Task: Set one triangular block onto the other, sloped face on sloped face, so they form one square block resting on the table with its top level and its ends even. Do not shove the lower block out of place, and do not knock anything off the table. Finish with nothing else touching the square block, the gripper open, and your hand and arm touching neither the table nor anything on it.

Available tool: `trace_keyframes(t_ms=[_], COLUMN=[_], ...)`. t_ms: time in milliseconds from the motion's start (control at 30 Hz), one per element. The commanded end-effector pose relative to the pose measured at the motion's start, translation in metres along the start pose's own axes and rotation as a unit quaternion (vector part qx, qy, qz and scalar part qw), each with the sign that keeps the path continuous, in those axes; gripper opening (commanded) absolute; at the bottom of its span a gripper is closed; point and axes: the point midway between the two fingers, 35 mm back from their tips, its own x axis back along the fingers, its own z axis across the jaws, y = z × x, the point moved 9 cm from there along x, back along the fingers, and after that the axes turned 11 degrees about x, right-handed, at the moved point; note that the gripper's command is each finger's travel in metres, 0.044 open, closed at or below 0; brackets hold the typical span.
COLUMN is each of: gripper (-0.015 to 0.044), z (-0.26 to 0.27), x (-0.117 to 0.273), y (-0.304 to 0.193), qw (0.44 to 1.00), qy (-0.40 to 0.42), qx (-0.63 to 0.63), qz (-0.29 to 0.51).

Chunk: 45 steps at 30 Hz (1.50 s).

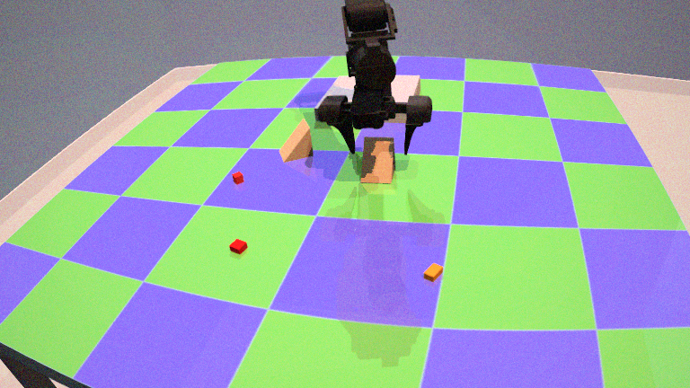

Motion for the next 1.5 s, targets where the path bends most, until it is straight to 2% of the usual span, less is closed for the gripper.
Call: trace_keyframes(t_ms=[0, 600, 867, 1100, 1333, 1467], gripper=[0.0440, 0.0440, 0.0230, 0.0183, 0.0000, 0.0000], z=[-0.001, -0.003, -0.003, -0.003, -0.003, -0.003], x=[-0.009, -0.035, -0.035, -0.035, -0.025, -0.007], y=[-0.002, -0.008, -0.008, -0.008, -0.007, -0.007], qw=[1.000, 1.000, 1.000, 1.000, 1.000, 1.000], qy=[-0.002, -0.002, -0.002, -0.002, -0.002, -0.001], qx=[0.001, 0.004, 0.004, 0.004, 0.003, 0.003], qz=[0.003, 0.004, 0.004, 0.004, 0.003, 0.003])
